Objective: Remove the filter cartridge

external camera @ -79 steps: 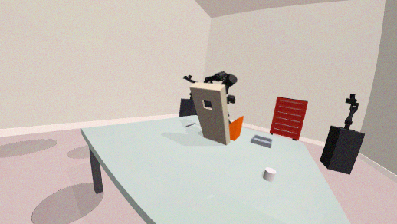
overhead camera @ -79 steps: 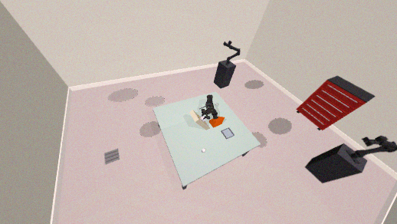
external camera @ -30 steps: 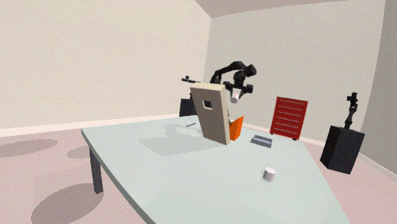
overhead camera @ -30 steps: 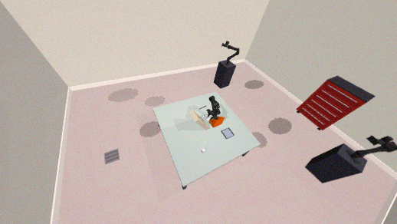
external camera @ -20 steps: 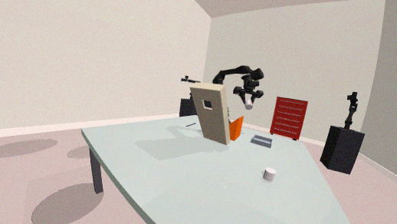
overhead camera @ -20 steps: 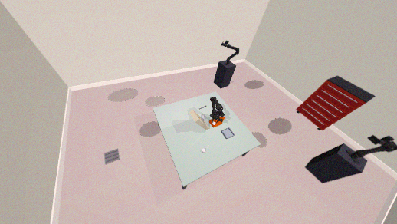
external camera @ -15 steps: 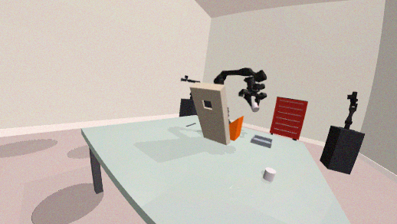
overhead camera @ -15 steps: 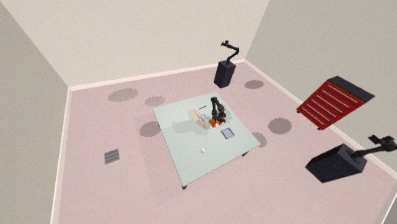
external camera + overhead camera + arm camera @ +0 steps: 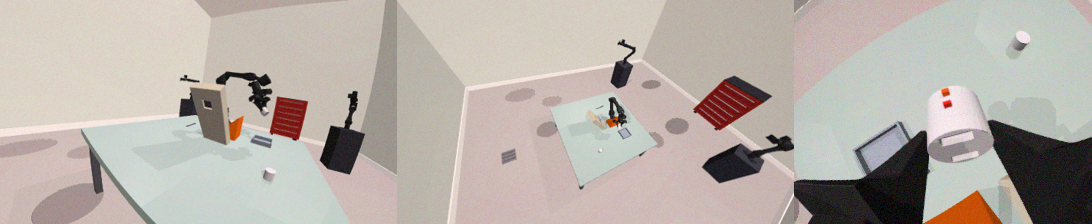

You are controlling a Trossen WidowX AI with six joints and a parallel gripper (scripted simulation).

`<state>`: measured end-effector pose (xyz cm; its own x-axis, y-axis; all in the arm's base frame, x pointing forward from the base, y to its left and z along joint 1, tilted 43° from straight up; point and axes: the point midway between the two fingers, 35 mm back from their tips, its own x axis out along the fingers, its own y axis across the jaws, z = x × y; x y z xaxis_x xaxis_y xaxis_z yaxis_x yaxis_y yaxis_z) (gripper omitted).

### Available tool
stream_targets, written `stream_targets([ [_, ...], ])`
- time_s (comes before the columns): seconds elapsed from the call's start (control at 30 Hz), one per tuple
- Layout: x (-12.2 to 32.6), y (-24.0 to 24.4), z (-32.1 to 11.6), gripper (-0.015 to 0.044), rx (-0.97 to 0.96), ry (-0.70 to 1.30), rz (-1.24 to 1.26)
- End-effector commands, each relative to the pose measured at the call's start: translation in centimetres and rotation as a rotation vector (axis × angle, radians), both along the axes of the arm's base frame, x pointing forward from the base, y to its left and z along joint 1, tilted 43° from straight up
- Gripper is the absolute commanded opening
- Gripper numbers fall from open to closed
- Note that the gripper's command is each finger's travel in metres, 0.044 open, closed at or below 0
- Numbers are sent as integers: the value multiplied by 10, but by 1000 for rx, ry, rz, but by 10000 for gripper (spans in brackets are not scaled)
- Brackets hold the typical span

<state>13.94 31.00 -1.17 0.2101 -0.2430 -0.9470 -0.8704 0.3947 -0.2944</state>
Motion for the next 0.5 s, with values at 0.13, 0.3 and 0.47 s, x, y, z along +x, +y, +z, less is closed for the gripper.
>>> stream_targets([
  [0.13,-49,-4,-39,0,2,115,131],
  [0.3,-79,-11,-62,0,13,177,197],
  [0.47,-107,-23,-81,0,20,240,264],
])
